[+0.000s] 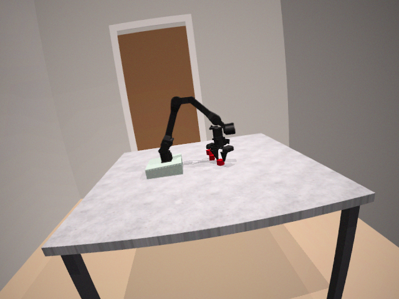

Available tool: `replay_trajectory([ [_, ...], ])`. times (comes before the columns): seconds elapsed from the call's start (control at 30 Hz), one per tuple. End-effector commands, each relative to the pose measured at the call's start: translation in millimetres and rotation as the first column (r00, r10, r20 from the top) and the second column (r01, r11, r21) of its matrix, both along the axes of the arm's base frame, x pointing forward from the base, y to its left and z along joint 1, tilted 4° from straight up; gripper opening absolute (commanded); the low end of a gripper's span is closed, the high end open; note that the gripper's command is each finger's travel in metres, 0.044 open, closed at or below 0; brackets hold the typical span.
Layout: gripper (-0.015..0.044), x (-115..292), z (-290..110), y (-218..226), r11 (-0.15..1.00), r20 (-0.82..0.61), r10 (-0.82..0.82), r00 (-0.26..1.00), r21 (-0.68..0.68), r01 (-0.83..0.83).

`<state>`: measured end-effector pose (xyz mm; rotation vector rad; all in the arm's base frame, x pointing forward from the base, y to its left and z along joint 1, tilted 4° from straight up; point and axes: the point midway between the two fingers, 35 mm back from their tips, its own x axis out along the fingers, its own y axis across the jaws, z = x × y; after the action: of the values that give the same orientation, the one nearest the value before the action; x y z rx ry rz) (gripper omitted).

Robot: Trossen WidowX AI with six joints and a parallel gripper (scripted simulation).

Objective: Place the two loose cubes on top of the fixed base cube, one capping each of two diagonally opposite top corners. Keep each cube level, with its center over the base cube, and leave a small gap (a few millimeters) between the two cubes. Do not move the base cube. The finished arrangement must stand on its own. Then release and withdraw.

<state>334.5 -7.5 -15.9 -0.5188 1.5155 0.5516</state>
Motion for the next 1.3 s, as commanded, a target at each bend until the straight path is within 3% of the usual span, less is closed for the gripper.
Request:
replay_trajectory([
  [0.0,0.0265,-3,-8,0,1.000,-0.013,0.002,1.000,-0.003,-0.002],
  [0.07,0.0265,-3,-9,0,1.000,-0.013,0.002,1.000,-0.003,-0.002],
  [0.27,0.0107,-3,-9,0,1.000,-0.013,0.002,1.000,-0.003,-0.002],
  [1.27,0.0105,4,70,-2,1.000,-0.012,0.002,1.000,-0.003,-0.002],
])
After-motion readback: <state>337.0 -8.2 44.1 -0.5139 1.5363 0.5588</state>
